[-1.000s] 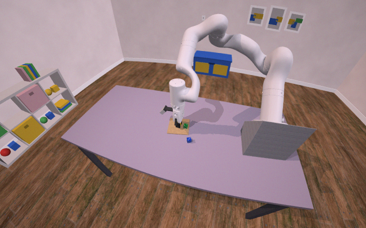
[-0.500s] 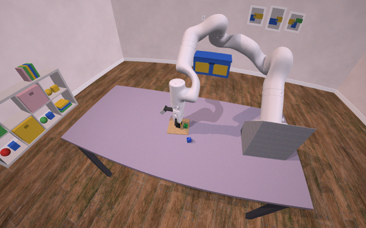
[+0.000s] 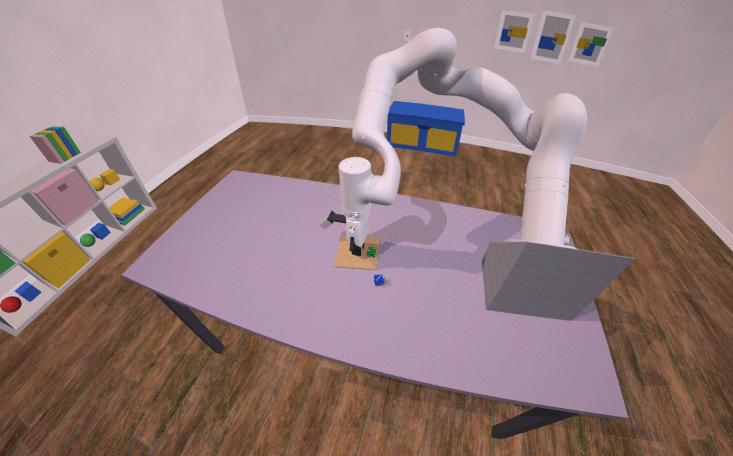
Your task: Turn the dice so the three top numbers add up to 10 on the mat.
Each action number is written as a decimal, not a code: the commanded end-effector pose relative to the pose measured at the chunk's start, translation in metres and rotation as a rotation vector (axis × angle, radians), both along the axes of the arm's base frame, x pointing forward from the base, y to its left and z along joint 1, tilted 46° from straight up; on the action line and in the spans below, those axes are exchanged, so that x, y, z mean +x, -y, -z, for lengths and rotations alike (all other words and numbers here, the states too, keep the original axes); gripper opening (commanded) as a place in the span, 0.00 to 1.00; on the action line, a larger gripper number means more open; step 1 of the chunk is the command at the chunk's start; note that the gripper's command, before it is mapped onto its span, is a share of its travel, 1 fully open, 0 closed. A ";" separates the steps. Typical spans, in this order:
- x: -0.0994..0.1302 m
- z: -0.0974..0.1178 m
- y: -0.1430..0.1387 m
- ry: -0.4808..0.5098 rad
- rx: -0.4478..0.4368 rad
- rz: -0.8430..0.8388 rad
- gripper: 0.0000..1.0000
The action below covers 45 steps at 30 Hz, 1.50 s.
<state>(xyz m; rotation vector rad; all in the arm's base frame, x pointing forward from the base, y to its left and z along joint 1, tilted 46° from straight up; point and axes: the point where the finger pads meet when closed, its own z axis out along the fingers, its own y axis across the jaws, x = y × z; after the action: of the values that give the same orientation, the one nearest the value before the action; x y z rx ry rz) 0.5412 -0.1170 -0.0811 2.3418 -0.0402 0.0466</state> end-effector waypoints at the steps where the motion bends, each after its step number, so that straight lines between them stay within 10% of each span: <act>1: 0.001 0.000 -0.001 0.001 0.000 -0.001 0.21; 21: 0.001 0.000 -0.001 0.001 0.000 -0.001 0.42; 45: 0.000 -0.028 -0.029 0.001 0.000 -0.001 0.42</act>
<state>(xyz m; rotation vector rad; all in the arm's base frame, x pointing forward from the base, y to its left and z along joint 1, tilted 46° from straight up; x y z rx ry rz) 0.5408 -0.1009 -0.0656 2.3419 -0.0401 0.0469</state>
